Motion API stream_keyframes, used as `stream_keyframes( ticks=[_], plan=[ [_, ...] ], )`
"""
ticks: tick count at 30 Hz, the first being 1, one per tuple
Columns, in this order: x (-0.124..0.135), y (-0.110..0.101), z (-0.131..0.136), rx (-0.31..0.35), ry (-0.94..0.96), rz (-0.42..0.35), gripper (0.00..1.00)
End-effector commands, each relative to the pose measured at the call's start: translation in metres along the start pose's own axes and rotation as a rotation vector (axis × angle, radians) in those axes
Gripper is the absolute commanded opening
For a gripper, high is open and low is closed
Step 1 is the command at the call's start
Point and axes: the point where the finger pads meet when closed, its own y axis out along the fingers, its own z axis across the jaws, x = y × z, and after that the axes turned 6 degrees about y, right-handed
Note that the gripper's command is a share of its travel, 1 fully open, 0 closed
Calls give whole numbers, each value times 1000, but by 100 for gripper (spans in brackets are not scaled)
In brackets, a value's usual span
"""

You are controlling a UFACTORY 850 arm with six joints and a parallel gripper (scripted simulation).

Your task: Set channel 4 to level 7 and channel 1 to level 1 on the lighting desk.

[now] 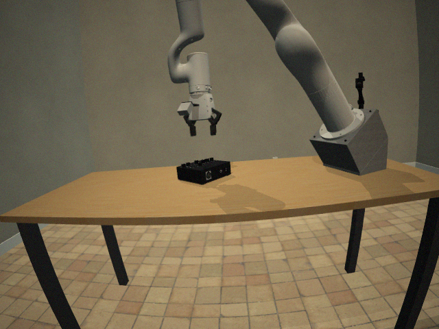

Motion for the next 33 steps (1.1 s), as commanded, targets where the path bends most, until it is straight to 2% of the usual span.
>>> stream_keyframes(
  ticks=[1, 9, 11, 12, 15, 22, 23, 26, 28, 29, 33],
  plan=[
    [11, 17, -4, -4, 279, -2, 100],
    [38, 48, -13, -4, 781, -5, 100],
    [38, 48, -13, -4, 781, -5, 100],
    [41, 51, -14, -2, 962, -7, 100],
    [48, 57, -17, 2, 1065, -7, 100],
    [52, 61, -19, 18, 1483, -3, 100],
    [52, 61, -19, 20, 1540, -2, 0],
    [52, 61, -19, 23, 1710, -5, 0],
    [52, 61, -19, 23, 1710, -5, 0],
    [52, 61, -19, 18, 1834, -17, 0],
    [52, 61, -19, 18, 1834, -17, 0]
  ],
)
